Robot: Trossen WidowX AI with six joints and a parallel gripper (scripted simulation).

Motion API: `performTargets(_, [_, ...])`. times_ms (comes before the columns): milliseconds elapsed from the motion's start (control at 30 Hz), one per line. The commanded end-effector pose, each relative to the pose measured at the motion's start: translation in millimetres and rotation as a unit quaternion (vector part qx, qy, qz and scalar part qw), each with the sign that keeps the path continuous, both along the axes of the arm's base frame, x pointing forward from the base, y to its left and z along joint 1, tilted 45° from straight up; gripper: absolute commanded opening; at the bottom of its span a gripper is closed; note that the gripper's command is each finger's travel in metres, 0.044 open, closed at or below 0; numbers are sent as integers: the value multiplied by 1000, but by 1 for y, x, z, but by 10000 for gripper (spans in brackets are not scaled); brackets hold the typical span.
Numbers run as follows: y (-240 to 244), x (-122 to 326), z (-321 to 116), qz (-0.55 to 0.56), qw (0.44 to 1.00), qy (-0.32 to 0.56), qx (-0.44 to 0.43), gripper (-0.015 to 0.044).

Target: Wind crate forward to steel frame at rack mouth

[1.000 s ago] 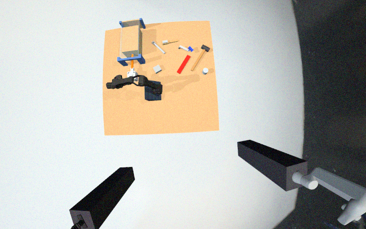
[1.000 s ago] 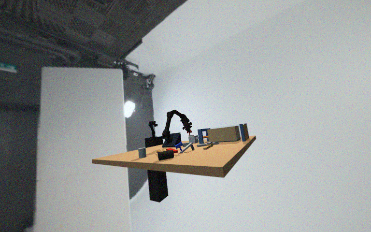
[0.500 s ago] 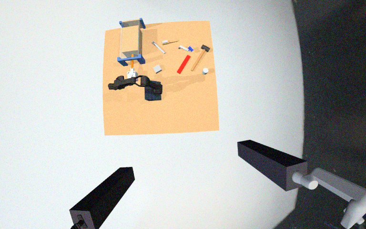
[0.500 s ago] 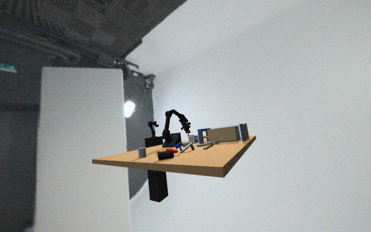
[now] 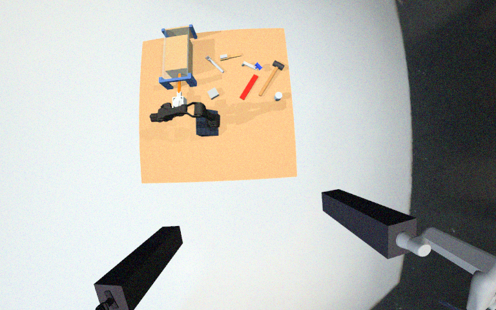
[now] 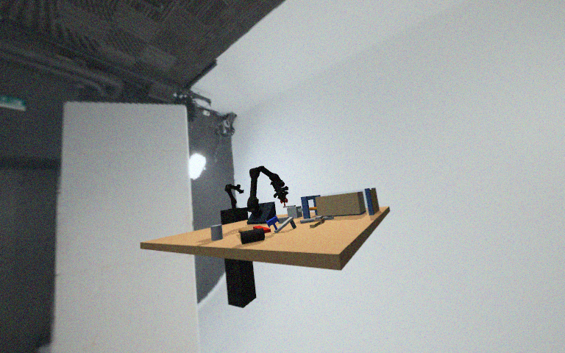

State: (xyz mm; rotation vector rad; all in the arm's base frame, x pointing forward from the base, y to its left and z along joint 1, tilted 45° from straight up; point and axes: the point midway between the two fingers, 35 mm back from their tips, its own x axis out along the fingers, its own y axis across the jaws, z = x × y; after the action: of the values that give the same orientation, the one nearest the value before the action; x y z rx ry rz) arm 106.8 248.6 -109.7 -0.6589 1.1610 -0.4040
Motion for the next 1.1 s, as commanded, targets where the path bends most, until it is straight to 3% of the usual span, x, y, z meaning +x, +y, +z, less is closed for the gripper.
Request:
performTargets(0, [-12,-2,6,0,1000,1,-14,0])
performTargets(1067, [-59,18,48,0,1000,0,-16,0])
